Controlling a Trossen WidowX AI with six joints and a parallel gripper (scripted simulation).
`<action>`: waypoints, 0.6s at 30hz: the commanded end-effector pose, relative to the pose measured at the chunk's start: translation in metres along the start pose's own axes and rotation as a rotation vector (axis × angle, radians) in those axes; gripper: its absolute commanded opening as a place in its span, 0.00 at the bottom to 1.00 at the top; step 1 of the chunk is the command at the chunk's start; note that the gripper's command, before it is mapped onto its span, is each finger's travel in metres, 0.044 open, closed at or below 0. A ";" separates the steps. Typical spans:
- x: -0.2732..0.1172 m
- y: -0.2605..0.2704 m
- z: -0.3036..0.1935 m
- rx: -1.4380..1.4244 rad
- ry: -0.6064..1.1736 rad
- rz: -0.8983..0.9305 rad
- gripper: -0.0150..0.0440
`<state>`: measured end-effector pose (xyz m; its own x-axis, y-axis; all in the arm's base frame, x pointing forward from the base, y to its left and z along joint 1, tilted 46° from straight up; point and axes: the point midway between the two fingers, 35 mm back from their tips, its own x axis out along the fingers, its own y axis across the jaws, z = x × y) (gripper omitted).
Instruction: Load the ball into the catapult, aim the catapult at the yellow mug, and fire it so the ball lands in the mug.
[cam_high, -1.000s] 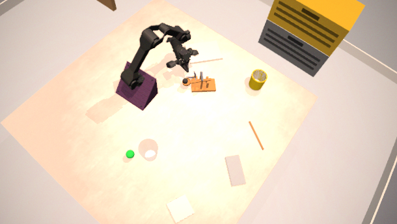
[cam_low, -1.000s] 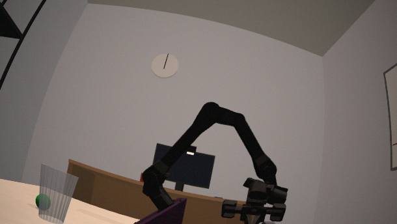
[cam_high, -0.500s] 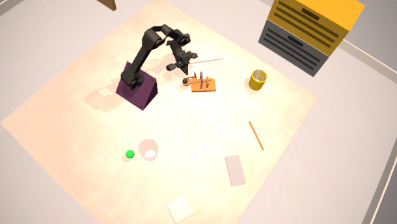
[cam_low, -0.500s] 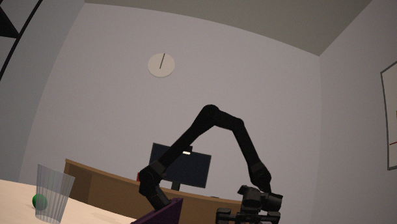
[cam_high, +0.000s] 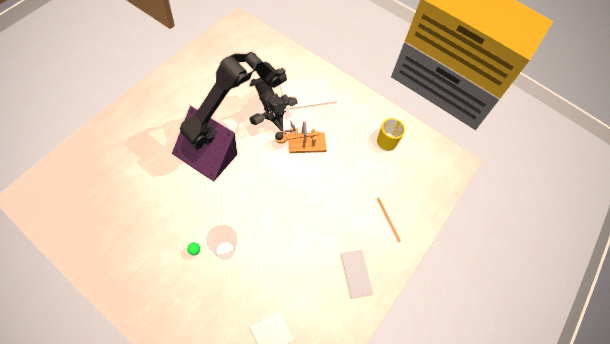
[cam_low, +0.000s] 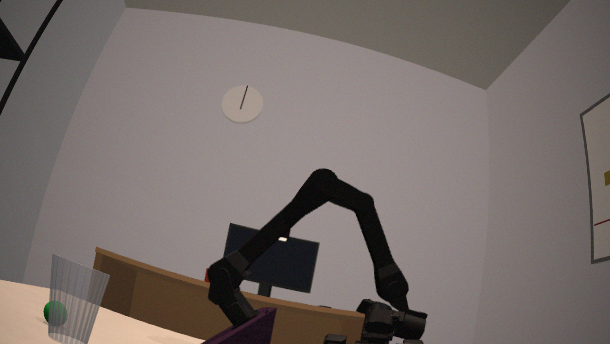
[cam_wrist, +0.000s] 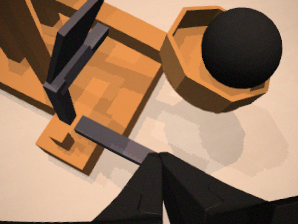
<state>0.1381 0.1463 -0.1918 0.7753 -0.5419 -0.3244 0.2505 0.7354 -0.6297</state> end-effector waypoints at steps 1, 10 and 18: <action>0.012 -0.004 -0.013 -0.017 -0.001 -0.012 0.25; -0.032 0.020 0.007 -0.010 0.003 0.001 0.25; -0.116 0.033 0.040 0.004 0.000 0.008 0.25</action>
<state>0.1005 0.2222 -0.1676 0.7803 -0.5340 -0.3256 0.2374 0.7345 -0.6357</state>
